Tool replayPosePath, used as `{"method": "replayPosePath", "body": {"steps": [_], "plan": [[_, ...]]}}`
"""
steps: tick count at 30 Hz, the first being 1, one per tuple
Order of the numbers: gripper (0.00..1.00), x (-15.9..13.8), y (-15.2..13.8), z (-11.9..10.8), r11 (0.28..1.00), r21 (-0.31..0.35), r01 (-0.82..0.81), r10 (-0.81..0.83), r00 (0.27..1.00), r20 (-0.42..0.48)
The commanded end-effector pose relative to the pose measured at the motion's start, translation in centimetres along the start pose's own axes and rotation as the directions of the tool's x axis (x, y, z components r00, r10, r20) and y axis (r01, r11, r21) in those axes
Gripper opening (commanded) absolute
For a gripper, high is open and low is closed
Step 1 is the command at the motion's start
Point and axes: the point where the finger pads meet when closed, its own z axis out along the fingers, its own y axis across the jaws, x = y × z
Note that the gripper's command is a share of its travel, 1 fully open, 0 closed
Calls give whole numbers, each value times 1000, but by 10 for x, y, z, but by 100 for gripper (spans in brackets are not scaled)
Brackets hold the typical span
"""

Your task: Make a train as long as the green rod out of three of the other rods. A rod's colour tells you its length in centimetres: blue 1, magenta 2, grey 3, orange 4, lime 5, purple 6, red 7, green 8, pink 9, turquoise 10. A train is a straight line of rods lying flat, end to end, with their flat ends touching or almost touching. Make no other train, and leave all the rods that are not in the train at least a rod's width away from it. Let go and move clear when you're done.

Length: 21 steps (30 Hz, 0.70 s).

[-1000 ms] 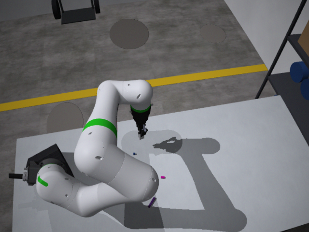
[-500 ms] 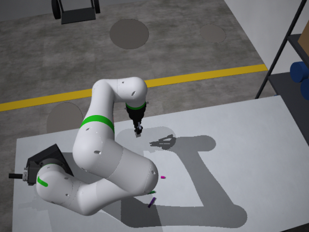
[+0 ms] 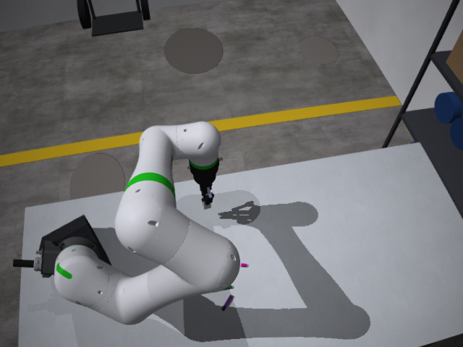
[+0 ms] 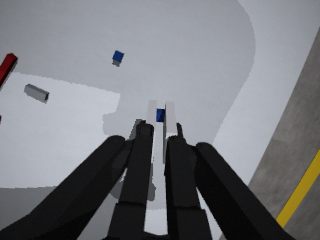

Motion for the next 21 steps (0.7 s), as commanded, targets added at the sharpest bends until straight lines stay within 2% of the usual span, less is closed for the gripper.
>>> {"method": "replayPosePath", "body": {"steps": [1,9,21], "plan": [[3,0,0,13,1000,0,0,0,1000,1],[3,0,0,46,1000,0,0,0,1000,1],[3,-1,0,59,1000,0,0,0,1000,1]]}}
